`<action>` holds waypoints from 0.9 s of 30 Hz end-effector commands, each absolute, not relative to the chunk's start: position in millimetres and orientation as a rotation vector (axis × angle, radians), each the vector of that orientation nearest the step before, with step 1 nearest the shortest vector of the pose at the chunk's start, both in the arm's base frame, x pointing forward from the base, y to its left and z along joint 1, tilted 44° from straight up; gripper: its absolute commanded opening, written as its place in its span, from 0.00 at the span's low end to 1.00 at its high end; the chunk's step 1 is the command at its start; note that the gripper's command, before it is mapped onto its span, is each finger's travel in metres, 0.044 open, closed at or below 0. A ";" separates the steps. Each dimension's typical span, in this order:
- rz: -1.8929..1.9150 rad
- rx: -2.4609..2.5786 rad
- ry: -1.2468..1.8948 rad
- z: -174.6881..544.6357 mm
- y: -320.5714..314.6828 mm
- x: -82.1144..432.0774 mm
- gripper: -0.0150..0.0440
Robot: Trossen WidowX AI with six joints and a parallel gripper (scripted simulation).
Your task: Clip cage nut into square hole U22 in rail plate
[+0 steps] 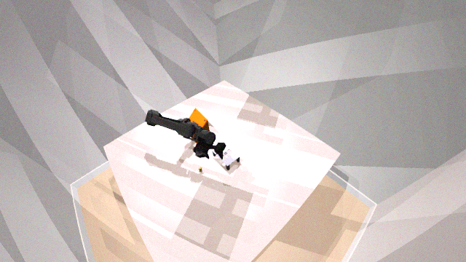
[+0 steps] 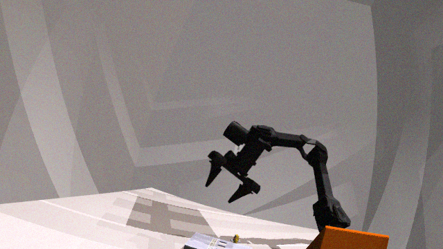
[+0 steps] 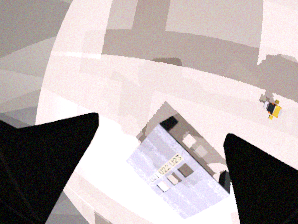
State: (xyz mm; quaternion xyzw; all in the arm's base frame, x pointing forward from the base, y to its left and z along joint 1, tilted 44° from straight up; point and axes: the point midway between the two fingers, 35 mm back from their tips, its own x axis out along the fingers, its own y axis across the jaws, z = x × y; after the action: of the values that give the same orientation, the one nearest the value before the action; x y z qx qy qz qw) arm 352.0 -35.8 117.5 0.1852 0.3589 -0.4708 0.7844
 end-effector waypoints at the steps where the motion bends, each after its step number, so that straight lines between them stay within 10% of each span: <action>1: -1.262 0.408 0.827 112.2 -93.7 304.5 1.00; 12: -1.459 0.411 0.878 109.9 -131.0 261.0 1.00; 24: -1.459 0.411 0.878 109.9 -131.0 261.0 0.47; 27: -1.459 0.411 0.878 109.9 -131.0 261.0 0.46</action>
State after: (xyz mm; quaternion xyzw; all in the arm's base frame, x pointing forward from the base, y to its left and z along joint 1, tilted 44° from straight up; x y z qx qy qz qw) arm 261.9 -130.7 108.9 0.1800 0.3872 -0.6383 0.6405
